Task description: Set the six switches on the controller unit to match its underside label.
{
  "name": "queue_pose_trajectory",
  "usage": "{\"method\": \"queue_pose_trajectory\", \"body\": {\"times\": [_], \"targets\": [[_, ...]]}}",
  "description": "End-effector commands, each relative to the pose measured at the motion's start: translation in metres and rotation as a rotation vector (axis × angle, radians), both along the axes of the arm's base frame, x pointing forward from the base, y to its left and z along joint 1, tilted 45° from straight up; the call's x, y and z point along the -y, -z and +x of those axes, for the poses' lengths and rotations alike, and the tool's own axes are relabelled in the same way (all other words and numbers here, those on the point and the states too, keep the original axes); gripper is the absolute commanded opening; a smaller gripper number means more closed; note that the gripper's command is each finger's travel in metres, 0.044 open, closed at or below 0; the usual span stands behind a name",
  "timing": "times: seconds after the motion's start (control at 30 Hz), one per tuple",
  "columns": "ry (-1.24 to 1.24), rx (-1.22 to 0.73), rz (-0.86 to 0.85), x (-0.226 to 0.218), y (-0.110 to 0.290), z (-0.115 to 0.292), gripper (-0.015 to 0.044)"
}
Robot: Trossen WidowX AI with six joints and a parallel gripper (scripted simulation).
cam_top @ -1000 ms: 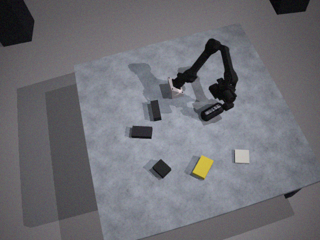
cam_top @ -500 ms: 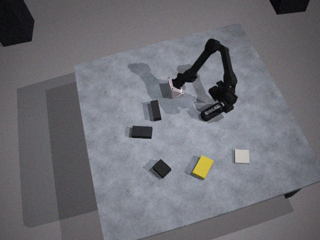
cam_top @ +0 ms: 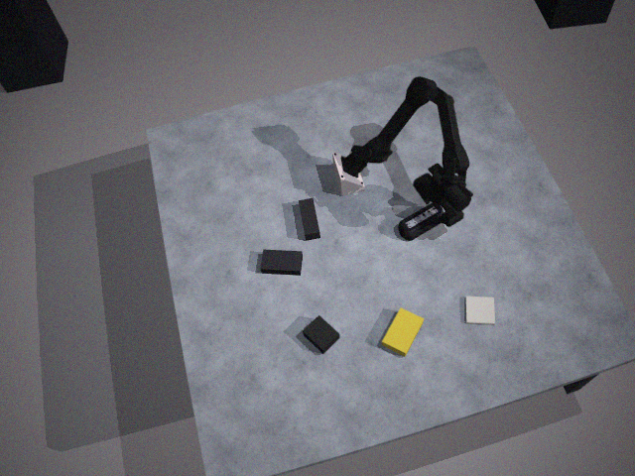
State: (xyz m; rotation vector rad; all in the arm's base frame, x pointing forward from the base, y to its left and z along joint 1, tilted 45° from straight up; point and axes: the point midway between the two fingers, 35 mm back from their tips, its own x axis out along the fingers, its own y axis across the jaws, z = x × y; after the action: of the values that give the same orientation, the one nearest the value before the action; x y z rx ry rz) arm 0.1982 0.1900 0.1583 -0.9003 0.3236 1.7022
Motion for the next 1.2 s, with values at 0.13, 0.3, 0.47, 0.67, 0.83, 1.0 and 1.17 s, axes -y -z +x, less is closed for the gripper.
{"method": "queue_pose_trajectory", "body": {"times": [0.13,0.3,0.47,0.67,0.83,1.0,1.17], "targets": [[0.005,0.002,-0.003,0.0,0.0,0.0,0.0325],[0.005,0.002,-0.003,0.0,0.0,0.0,0.0325],[0.005,0.002,-0.003,0.0,0.0,0.0,0.0325],[0.005,0.002,-0.004,0.004,-0.002,0.001,0.0335],[0.005,0.002,-0.004,0.006,-0.003,0.001,0.0335],[0.005,0.002,-0.004,0.008,-0.004,0.002,0.0335],[0.005,0.002,-0.004,0.012,-0.006,0.003,0.0335]]}}
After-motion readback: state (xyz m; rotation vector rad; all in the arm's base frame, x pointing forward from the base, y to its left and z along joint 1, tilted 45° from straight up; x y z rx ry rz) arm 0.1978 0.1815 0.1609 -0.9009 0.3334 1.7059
